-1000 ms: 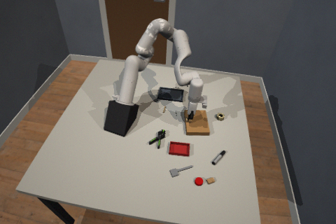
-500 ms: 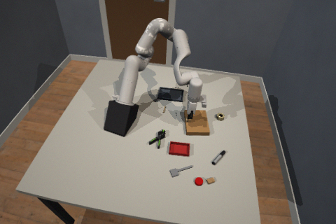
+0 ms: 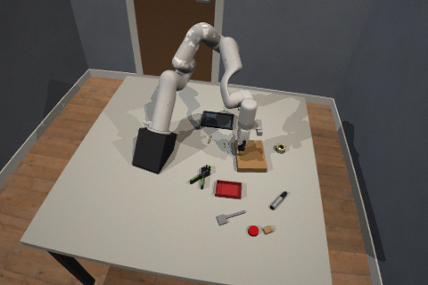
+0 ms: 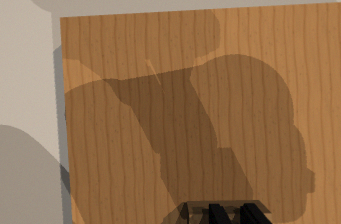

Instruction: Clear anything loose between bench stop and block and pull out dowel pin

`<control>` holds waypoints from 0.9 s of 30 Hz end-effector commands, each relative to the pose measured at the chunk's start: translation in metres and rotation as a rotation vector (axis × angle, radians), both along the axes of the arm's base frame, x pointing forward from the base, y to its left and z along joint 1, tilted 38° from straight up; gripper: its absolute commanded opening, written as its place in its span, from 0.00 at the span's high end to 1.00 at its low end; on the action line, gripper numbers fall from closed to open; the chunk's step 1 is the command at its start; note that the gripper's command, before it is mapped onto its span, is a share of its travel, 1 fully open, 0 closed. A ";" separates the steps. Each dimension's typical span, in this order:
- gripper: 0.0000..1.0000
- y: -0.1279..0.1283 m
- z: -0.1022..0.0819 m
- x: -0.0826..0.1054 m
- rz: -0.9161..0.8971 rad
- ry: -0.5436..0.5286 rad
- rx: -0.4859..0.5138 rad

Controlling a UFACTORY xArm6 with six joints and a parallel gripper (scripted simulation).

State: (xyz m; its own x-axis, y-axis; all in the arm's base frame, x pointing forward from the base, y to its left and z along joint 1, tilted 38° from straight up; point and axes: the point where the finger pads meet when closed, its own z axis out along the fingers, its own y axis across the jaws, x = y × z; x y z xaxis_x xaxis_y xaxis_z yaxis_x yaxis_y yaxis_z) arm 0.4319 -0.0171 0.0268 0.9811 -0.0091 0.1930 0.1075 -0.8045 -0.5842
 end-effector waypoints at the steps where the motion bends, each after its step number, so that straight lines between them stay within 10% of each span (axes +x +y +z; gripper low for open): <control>1: 1.00 -0.001 0.001 0.001 0.002 -0.005 -0.002; 27: 1.00 0.001 0.001 -0.002 0.032 -0.027 -0.008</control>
